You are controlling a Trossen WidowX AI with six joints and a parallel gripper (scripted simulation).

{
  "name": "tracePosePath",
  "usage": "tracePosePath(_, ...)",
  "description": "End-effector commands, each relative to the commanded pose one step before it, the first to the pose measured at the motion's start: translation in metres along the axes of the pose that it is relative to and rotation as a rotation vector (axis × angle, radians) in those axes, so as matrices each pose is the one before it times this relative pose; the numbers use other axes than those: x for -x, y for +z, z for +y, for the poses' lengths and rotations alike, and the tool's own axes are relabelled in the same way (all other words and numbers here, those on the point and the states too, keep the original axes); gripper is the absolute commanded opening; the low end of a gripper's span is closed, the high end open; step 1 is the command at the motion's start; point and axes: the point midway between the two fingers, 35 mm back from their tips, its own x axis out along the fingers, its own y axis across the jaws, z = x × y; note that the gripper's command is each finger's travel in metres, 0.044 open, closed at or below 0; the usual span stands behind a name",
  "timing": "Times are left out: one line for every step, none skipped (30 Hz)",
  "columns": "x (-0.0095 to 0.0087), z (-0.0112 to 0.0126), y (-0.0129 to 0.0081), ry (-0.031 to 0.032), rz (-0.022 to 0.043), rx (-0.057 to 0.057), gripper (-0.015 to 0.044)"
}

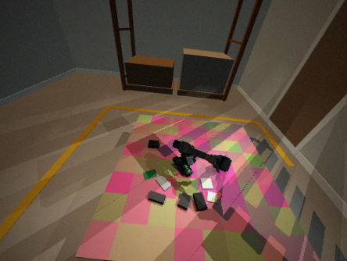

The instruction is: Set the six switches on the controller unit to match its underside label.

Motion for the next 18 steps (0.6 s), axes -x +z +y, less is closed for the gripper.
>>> tracePosePath(-0.0076,-0.00027,0.00118,-0.00297,-0.00492,-0.0054,0.0)
tracePosePath(-0.00163,0.00004,0.00007,-0.00008,-0.00015,0.0,0.0)
tracePosePath(-0.00163,0.00005,0.00008,-0.00008,-0.00016,0.0,0.0)
tracePosePath(-0.00133,0.00004,0.00007,-0.00007,-0.00014,0.0,0.0)
tracePosePath(-0.0008,0.00003,0.00004,-0.00004,-0.00009,0.0,0.0)
tracePosePath(-0.00027,0.00001,0.00002,-0.00001,-0.00003,0.0,0.0)
tracePosePath(-0.00084,0.0,0.00001,-0.00002,-0.00002,0.0,0.0)
tracePosePath(-0.00122,0.0,0.00001,-0.00003,-0.00004,0.0,0.0)
tracePosePath(-0.00175,0.0,0.00003,-0.00005,-0.00007,0.0,0.0)
tracePosePath(-0.00204,0.00001,0.00004,-0.00006,-0.00011,0.0,0.0)
tracePosePath(-0.00083,0.00001,0.00002,-0.00003,-0.00005,0.0,0.0)
tracePosePath(0.0,0.0,0.0,0.0,0.0,0.0,0.0)
tracePosePath(0.0,0.0,0.0,0.0,0.0,0.0,0.0)
tracePosePath(0.0,0.0,0.0,0.0,0.0,0.0,0.0)
tracePosePath(0.0,0.0,0.0,0.0,0.0,0.0,0.0)
tracePosePath(0.0,0.0,0.0,0.0,0.0,0.0,0.0)
tracePosePath(0.0,0.0,0.0,0.0,0.0,0.0,0.0)
tracePosePath(0.0,0.0,0.0,0.0,0.0,0.0,0.0)
